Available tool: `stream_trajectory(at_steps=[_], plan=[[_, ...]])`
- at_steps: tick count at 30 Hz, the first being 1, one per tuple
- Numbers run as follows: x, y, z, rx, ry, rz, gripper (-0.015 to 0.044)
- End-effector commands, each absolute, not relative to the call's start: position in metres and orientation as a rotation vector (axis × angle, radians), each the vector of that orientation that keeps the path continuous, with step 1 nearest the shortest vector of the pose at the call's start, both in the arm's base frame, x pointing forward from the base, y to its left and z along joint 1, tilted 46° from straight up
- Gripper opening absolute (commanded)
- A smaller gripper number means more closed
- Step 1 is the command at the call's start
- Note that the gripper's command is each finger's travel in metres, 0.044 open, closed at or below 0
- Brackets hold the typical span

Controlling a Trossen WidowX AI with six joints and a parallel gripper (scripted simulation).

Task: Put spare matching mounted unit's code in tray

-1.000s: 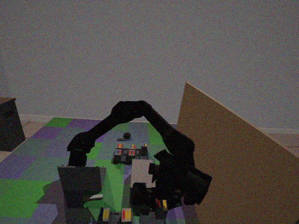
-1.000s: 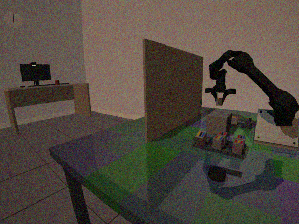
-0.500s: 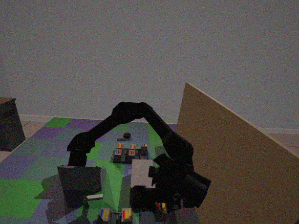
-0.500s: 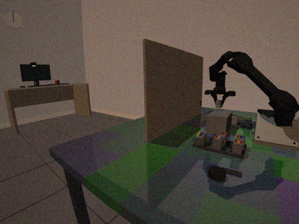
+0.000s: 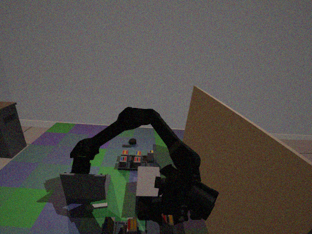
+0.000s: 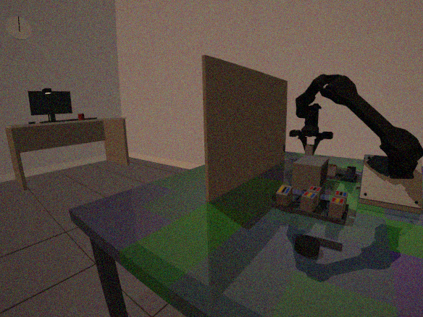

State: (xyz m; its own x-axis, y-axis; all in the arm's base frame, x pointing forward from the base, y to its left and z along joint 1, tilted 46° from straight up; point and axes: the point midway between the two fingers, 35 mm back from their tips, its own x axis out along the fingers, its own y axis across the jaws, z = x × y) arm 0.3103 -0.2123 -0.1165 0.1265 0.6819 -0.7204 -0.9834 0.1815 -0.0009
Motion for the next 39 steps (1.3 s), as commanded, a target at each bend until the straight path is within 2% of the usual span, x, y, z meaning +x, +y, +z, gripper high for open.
stream_trajectory(at_steps=[1, 39], plan=[[0.31, -0.209, -0.12, -0.548, 0.668, 1.303, 0.0], [0.313, -0.185, -0.142, -0.547, 0.665, 1.304, 0.0]])
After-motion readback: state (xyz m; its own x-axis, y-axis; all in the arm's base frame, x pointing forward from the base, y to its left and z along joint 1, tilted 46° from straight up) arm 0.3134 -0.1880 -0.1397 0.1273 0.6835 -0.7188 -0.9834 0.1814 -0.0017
